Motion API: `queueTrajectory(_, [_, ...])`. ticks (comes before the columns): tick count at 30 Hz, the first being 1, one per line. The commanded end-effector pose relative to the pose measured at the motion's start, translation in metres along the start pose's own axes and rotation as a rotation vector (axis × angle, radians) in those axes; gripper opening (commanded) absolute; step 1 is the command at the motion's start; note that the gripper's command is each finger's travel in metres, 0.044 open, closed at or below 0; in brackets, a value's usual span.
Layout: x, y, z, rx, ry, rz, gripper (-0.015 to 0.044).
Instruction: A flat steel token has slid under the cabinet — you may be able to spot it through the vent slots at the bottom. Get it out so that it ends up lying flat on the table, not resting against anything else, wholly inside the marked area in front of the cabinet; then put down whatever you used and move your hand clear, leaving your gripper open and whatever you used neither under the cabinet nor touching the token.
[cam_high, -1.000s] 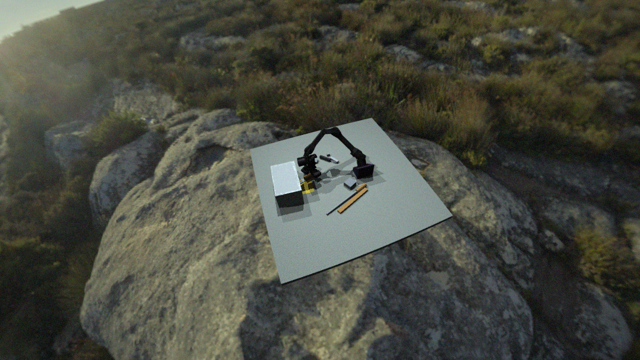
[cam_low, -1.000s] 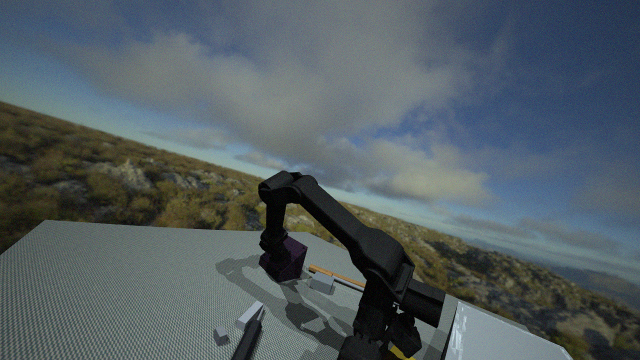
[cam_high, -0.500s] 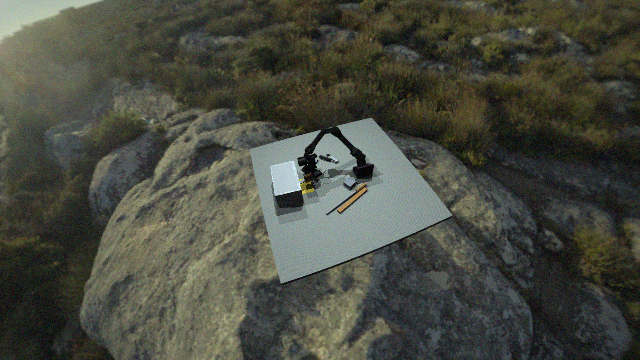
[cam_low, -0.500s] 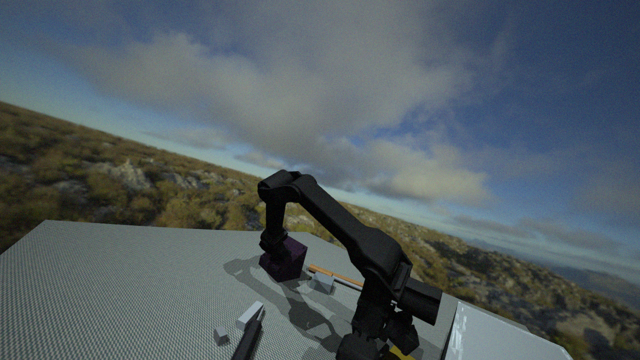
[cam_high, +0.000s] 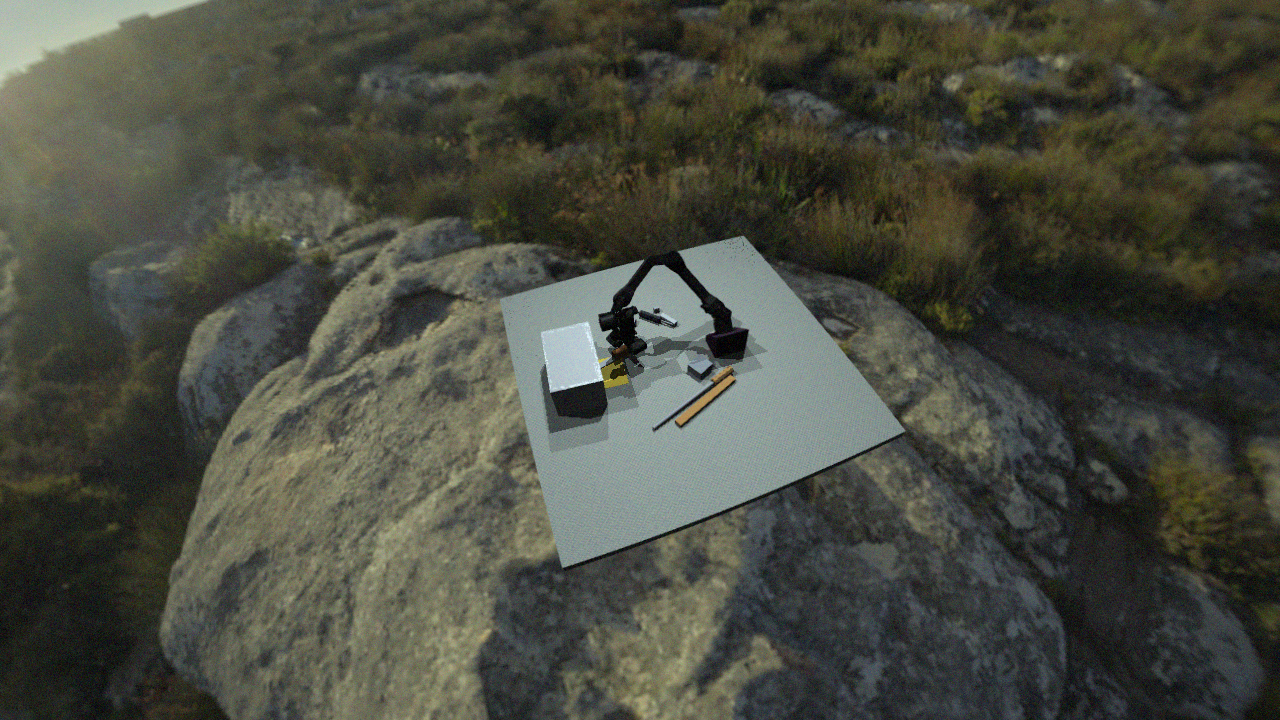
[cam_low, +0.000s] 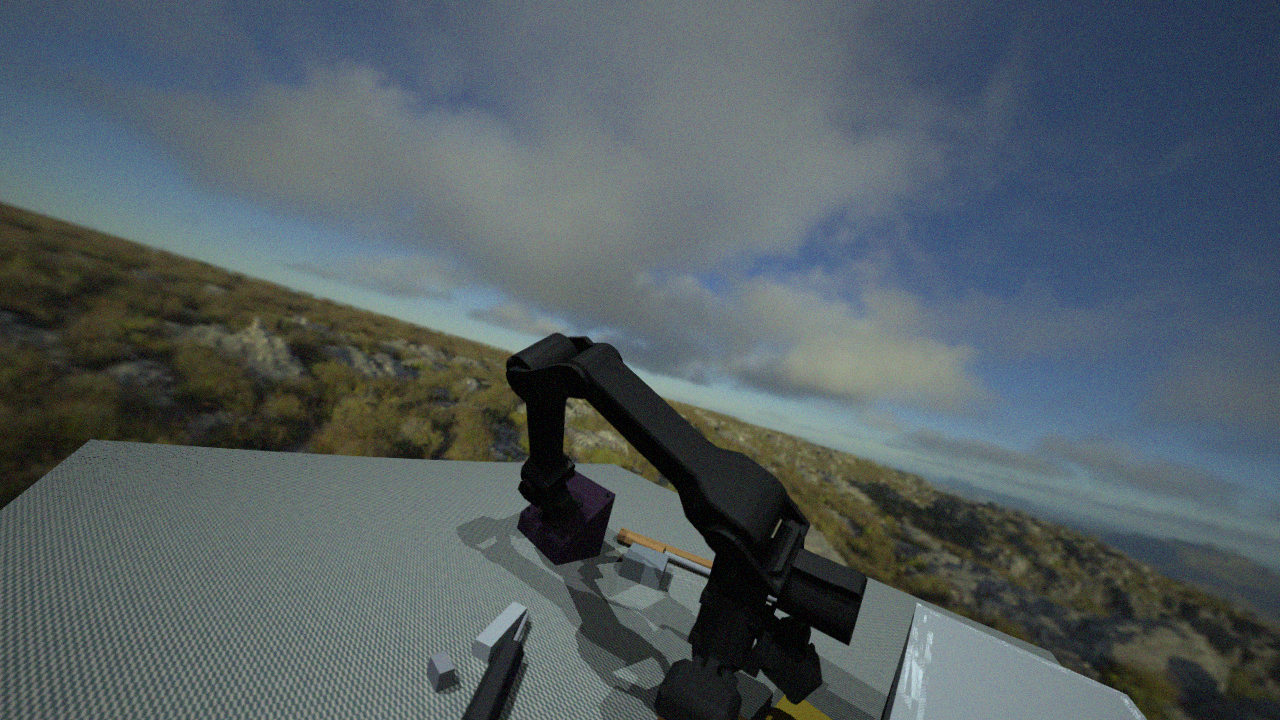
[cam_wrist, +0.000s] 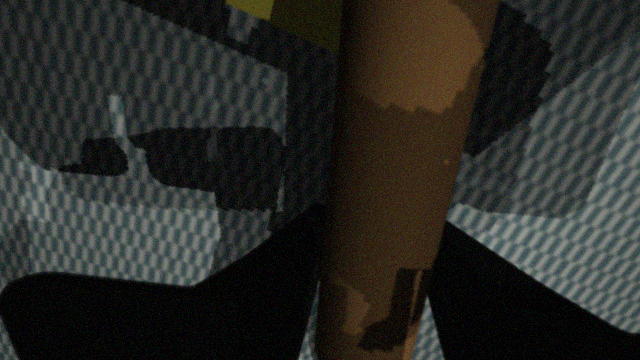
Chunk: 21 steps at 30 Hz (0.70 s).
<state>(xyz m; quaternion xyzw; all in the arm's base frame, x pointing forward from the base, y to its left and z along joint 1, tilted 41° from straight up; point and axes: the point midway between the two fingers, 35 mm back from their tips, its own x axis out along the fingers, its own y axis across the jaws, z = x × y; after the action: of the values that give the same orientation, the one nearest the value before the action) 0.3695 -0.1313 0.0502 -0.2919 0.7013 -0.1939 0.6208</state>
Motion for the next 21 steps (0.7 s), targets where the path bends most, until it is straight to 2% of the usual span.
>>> queueTrajectory(1, [0.001,0.0,-0.007,-0.007,0.004,0.0,0.0])
queueTrajectory(21, [0.001,-0.001,-0.027,-0.008,0.005,0.0,0.0])
